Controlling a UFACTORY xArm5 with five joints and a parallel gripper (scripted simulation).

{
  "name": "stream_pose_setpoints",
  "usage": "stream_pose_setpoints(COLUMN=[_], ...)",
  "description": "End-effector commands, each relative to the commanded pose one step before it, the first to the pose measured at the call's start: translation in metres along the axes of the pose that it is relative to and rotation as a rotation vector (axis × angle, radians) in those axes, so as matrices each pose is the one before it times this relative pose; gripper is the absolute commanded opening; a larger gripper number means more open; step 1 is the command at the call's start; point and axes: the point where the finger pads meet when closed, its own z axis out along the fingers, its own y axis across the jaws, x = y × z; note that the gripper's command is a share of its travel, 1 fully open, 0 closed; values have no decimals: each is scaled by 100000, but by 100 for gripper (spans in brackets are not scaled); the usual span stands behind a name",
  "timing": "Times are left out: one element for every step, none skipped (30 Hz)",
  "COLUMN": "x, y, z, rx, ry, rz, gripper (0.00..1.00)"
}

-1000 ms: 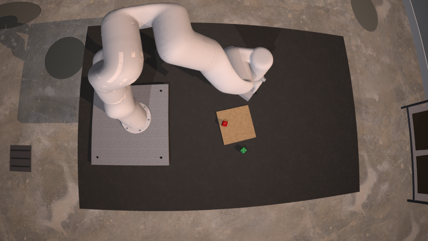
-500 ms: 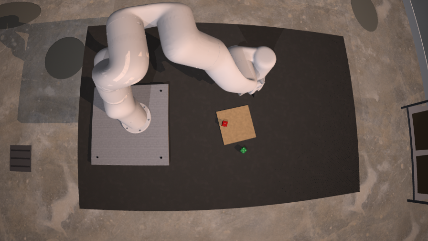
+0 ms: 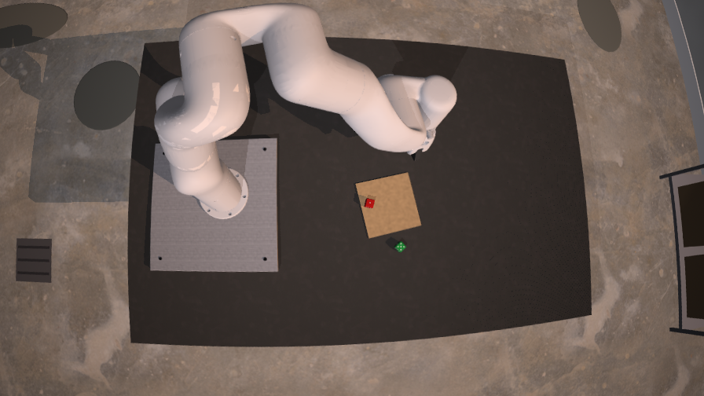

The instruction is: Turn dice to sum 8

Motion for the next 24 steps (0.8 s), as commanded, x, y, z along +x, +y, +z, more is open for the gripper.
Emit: stream_pose_setpoints(x=[-147,0,0,0,0,1,3,7,13,23,36,54,25,24,49,77,18,6,42,0,0,73,39,27], y=[-4,0,0,0,0,0,1,1,1,2,2,2,2,3,3,3,2,0,3,0,0,3,3,2], z=[-136,4,0,0,7,10,13,13,11,5,-7,-25,26,33,-3,-52,47,4,12,0,0,-64,21,20], rx=[8,4,0,0,7,11,15,19,24,28,31,33,32,31,28,24,15,2,9,0,0,-1,-11,-15], ry=[-483,-238,0,0,-442,-695,-988,-1312,-1659,-2021,-2392,-2764,-3018,-3312,-3635,-3940,-3365,-623,-4194,0,0,-4403,-4341,-3136], rz=[695,8,0,0,15,24,33,44,56,68,81,94,119,139,152,165,162,30,206,0,0,216,231,174], gripper=[15,15,15,15,15,15,15,15,15,15,15,15,15,15,15,15,15,15,15,15,15,15,15,15])
